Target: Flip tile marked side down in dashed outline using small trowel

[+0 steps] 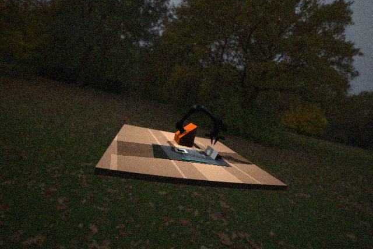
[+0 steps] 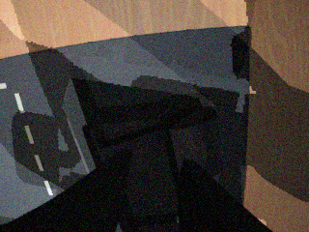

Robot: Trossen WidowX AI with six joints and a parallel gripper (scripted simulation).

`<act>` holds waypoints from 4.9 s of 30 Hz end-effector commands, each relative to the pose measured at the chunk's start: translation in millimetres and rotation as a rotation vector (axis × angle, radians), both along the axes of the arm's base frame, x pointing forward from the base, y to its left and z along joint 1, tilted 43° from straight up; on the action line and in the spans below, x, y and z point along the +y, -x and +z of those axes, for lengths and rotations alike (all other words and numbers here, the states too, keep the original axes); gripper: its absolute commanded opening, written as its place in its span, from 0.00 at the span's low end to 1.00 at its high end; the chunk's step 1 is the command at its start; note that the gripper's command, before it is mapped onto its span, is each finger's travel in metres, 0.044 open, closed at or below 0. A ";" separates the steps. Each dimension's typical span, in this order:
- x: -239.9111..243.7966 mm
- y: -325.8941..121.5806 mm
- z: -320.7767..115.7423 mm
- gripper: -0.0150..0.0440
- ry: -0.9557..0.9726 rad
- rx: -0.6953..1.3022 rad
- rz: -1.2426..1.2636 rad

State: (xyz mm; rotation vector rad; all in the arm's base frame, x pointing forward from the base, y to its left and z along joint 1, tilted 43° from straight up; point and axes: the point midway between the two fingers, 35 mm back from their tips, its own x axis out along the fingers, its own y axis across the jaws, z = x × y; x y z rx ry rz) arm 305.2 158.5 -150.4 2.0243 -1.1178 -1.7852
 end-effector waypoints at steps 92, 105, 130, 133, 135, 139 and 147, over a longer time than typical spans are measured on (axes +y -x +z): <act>-67.2 11.2 21.1 0.42 -0.001 0.259 0.276; -81.4 11.7 33.4 0.42 0.000 0.259 0.276; -88.2 10.9 41.8 0.25 -0.005 0.254 0.275; -88.2 10.9 41.8 0.25 -0.005 0.254 0.275; -88.2 11.0 41.8 0.25 -0.005 0.255 0.276; -88.2 11.0 41.8 0.25 -0.005 0.255 0.276; -76.6 10.2 35.9 0.42 -0.008 0.252 0.273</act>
